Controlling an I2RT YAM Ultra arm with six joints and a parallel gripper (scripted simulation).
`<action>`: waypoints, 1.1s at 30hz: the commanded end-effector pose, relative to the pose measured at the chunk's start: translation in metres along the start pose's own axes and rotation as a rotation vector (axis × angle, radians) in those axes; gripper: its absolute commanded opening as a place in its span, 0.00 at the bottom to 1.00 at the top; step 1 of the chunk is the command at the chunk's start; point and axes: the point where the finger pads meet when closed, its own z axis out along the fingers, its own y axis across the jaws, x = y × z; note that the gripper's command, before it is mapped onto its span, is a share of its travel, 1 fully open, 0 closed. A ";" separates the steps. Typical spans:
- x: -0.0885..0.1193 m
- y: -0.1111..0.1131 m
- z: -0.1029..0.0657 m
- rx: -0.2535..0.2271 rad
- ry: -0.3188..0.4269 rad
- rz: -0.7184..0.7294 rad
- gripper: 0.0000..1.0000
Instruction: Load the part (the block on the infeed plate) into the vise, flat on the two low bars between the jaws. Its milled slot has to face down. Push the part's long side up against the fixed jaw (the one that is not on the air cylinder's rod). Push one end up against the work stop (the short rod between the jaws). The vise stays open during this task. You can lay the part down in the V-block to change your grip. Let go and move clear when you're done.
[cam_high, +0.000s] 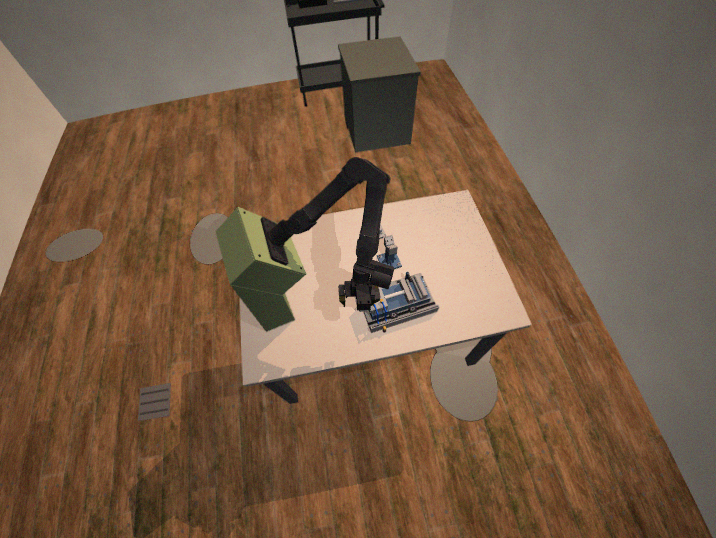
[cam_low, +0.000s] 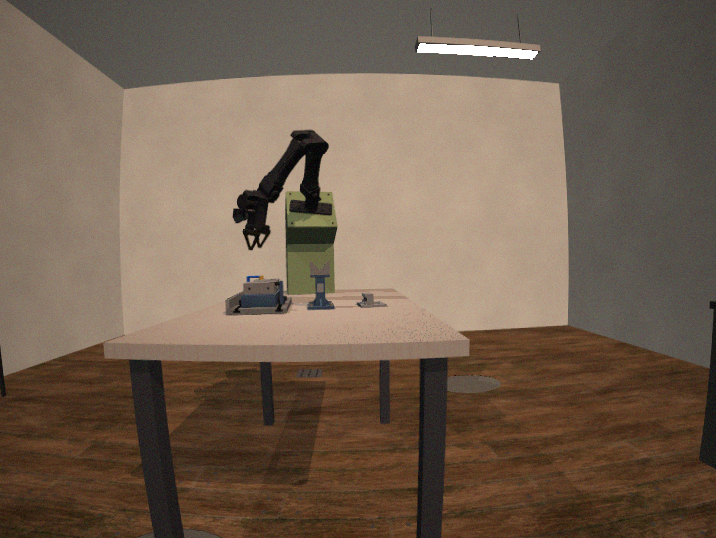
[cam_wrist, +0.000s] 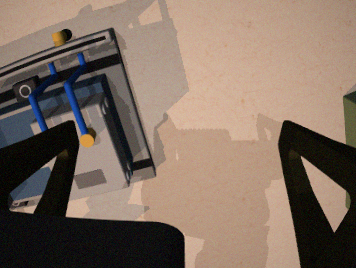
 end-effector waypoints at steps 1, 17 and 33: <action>-0.014 0.016 -0.006 -0.026 -0.062 -0.094 1.00; 0.053 0.112 -0.024 -0.175 -0.130 -0.664 1.00; 0.158 0.201 -0.085 -0.421 -0.259 -1.214 1.00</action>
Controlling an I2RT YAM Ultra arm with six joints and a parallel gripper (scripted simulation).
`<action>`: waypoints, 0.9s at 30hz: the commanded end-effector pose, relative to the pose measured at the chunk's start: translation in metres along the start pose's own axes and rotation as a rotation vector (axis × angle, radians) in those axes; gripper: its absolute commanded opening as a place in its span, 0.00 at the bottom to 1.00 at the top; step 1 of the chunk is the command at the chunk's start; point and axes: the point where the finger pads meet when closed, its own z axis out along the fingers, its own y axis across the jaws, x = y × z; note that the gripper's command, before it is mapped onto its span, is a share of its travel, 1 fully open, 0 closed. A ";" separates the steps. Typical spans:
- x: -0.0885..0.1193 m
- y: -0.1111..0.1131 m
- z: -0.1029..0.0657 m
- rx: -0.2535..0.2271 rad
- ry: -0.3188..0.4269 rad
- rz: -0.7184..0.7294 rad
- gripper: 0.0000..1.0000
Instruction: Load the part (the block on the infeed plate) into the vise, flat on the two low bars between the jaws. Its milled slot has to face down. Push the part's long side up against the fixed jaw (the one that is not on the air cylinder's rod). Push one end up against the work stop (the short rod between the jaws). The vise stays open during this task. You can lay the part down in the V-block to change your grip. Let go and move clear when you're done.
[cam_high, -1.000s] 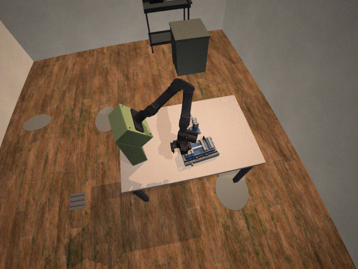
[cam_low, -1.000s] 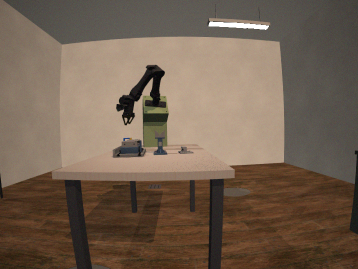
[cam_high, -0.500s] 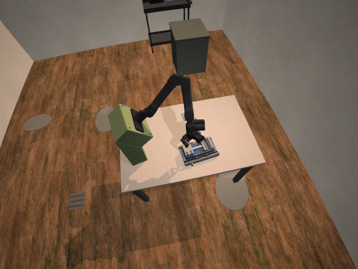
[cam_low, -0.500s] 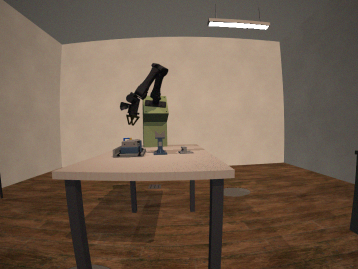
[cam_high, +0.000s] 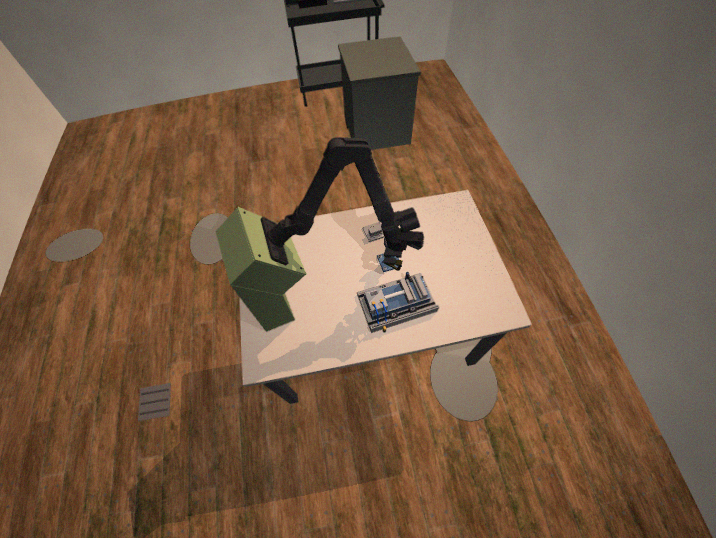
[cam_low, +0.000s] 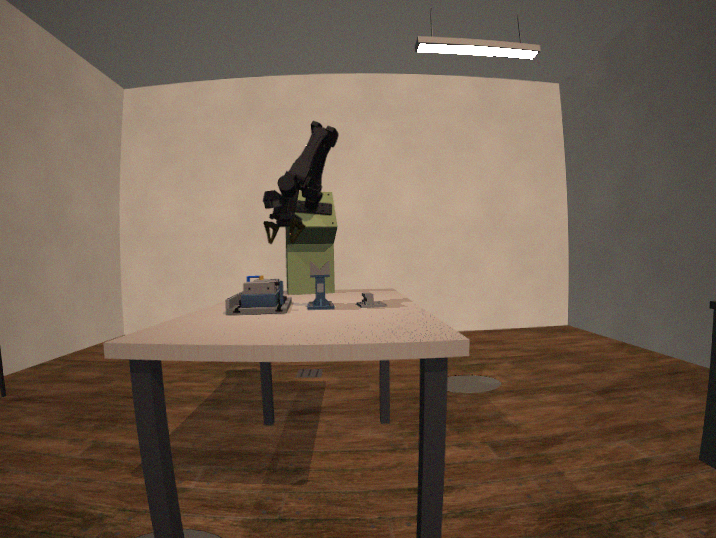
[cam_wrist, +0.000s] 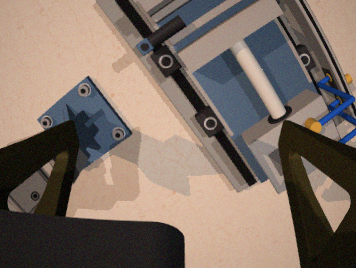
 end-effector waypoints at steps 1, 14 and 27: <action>-0.027 0.013 -0.009 -0.004 -0.086 -0.106 1.00; -0.060 0.150 -0.083 -0.203 -0.335 -0.540 1.00; -0.011 0.193 -0.069 -0.197 -0.228 -0.950 1.00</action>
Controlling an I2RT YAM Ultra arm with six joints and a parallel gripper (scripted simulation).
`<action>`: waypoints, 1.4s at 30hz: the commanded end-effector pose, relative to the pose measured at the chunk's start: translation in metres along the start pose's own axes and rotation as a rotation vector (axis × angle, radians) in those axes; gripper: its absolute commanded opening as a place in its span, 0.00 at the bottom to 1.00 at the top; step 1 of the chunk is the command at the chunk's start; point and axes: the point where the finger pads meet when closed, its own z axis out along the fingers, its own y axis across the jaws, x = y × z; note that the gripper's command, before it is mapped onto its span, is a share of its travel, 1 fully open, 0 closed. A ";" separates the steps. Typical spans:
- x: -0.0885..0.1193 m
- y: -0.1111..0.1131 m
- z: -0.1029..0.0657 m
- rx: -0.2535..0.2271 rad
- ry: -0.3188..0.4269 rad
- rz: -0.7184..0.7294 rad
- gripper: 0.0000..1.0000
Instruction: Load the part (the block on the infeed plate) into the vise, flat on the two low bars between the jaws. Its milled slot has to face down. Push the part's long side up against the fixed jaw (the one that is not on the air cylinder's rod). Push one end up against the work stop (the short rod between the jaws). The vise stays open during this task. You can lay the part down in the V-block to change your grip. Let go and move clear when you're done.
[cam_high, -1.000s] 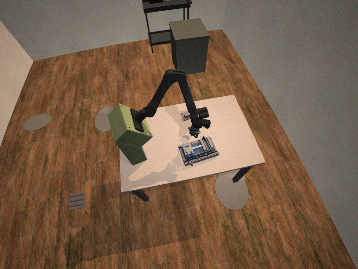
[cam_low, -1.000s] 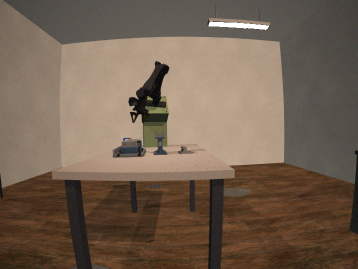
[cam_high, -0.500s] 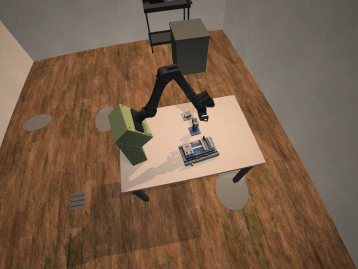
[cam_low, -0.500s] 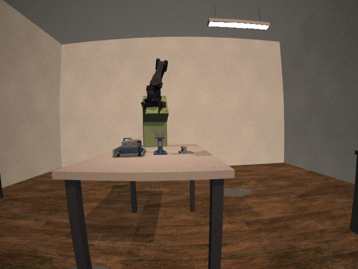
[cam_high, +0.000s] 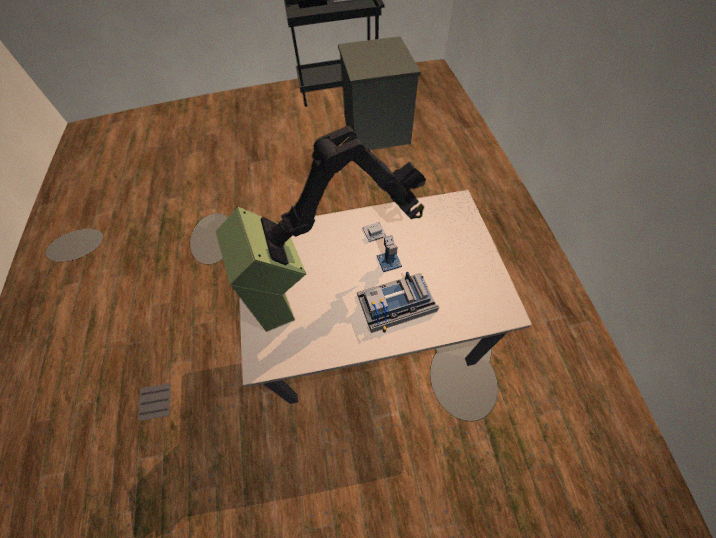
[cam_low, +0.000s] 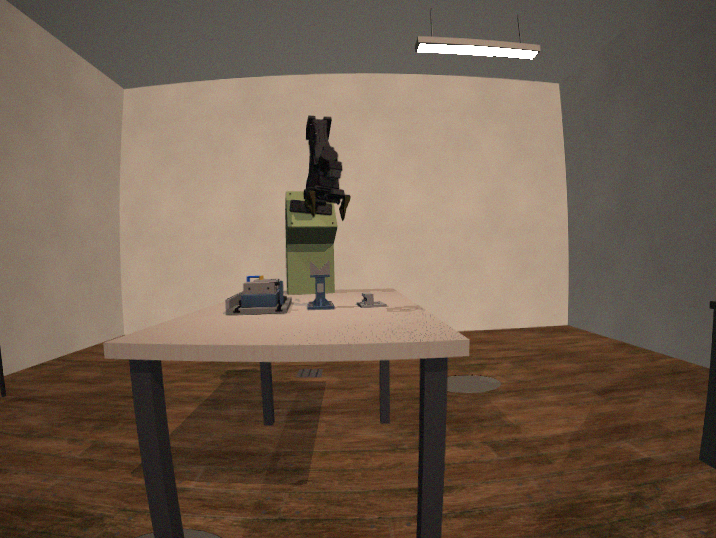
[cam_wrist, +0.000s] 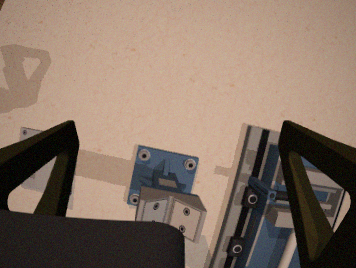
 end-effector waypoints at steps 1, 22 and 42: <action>0.008 0.010 0.006 0.007 0.089 -0.181 1.00; 0.057 0.106 0.020 -0.239 0.297 -0.858 1.00; 0.085 0.166 0.009 -0.442 0.349 -1.340 1.00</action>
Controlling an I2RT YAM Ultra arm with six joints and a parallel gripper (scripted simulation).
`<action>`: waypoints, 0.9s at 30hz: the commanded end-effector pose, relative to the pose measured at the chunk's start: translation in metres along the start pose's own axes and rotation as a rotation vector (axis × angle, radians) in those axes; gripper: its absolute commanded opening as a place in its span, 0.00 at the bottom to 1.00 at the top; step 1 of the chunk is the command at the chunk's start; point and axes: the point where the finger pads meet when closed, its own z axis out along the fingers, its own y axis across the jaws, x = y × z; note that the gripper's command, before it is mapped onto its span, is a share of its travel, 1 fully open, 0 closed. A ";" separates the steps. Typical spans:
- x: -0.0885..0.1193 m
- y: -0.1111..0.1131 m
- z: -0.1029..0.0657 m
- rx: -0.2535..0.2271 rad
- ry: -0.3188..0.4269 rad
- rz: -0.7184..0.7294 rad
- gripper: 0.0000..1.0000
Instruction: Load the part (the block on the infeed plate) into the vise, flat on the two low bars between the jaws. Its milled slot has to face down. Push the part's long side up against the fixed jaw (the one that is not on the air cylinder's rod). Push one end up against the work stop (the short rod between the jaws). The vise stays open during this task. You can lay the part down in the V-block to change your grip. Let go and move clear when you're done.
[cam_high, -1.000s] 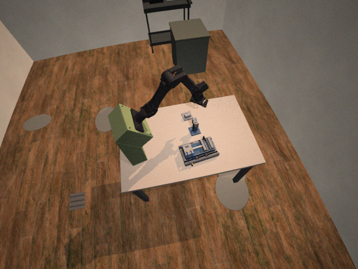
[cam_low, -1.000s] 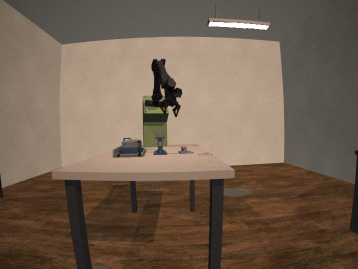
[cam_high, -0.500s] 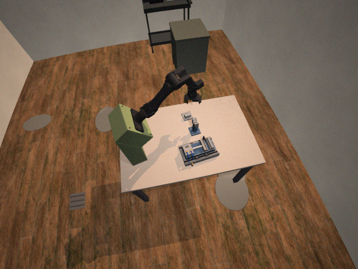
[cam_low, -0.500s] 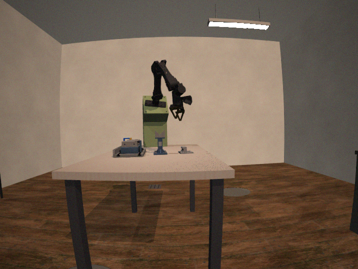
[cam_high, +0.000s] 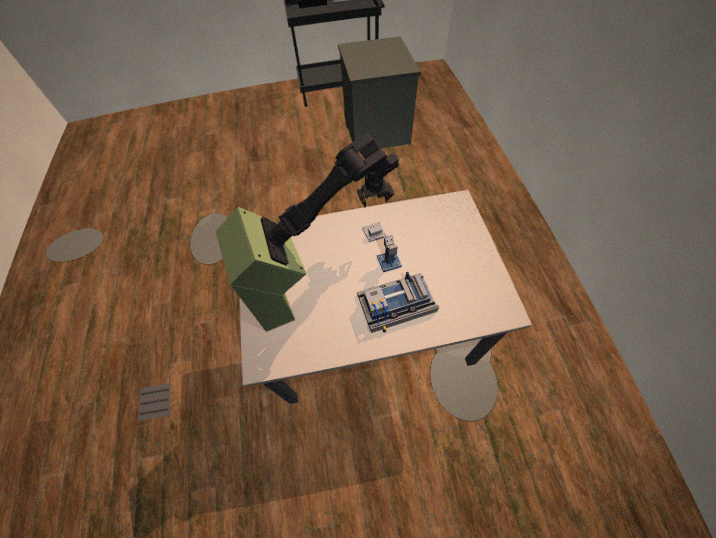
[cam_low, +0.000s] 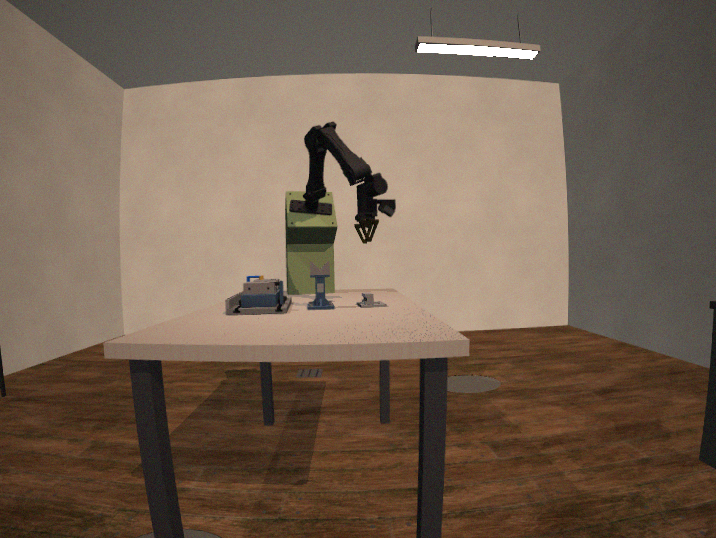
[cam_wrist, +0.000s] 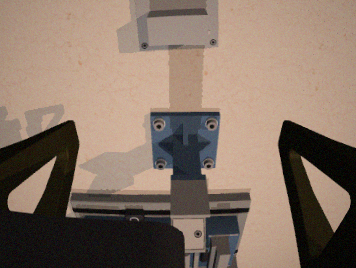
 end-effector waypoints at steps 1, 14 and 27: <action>-0.001 -0.013 -0.019 0.024 -0.001 -0.047 1.00; -0.003 -0.011 -0.018 0.018 -0.007 -0.052 0.81; -0.003 -0.011 -0.018 0.018 -0.007 -0.051 0.81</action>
